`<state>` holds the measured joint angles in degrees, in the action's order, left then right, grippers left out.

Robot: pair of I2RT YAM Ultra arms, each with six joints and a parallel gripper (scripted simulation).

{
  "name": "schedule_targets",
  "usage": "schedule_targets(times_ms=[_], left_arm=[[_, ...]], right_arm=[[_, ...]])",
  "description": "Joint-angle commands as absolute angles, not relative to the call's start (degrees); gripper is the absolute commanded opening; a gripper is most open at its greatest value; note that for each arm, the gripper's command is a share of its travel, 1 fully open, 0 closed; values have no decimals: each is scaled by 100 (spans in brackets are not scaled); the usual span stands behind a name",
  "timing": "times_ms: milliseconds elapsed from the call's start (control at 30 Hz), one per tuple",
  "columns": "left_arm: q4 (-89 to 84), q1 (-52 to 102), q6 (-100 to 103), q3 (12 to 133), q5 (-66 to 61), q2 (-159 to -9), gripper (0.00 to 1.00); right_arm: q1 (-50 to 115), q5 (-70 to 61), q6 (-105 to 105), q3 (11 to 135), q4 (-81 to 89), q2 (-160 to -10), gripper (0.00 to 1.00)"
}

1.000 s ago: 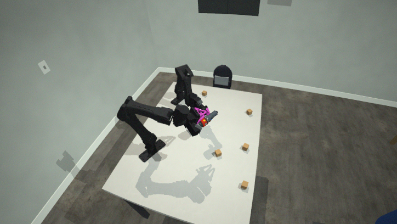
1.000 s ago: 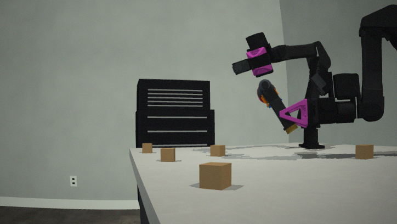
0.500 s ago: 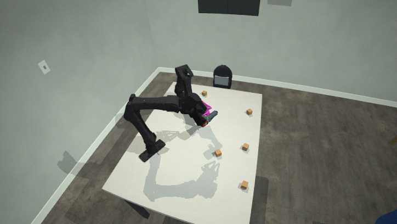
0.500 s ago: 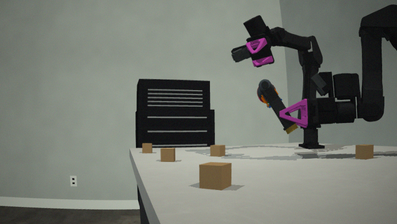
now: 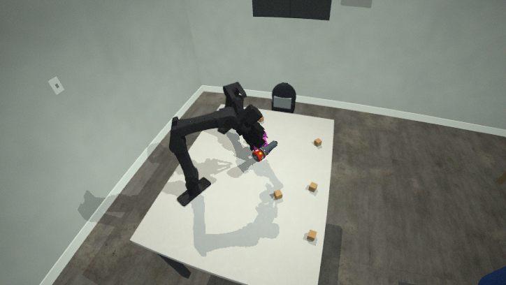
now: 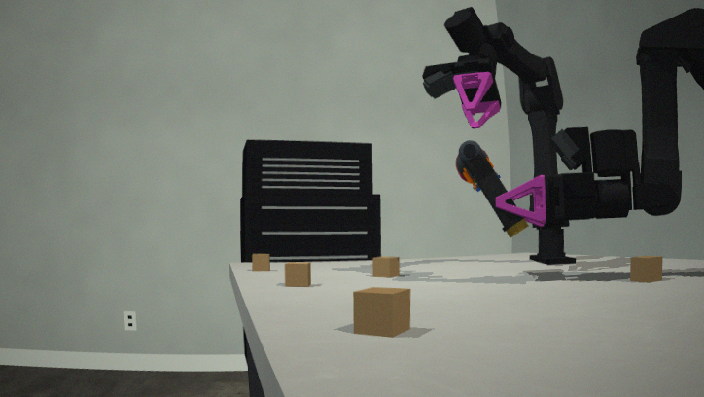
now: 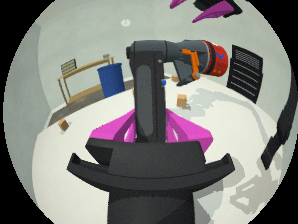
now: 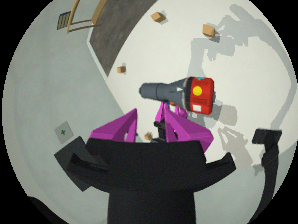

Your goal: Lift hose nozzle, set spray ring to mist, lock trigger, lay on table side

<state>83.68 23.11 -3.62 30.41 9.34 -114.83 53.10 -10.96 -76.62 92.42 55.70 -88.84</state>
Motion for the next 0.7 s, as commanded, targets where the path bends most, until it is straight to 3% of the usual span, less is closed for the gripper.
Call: schedule_targets(times_ms=[0,300,667], left_arm=[[9000,2340,-302,3286,934,-11281,35],[9000,2340,-302,3286,934,-11281,35],[9000,2340,-302,3286,934,-11281,35]], right_arm=[[5583,-610,-7553,9769,6147,-9101,38],[6377,725,-7115,10678,7753,-9722,38],[6728,995,-7280,11353,8257,-10114,38]])
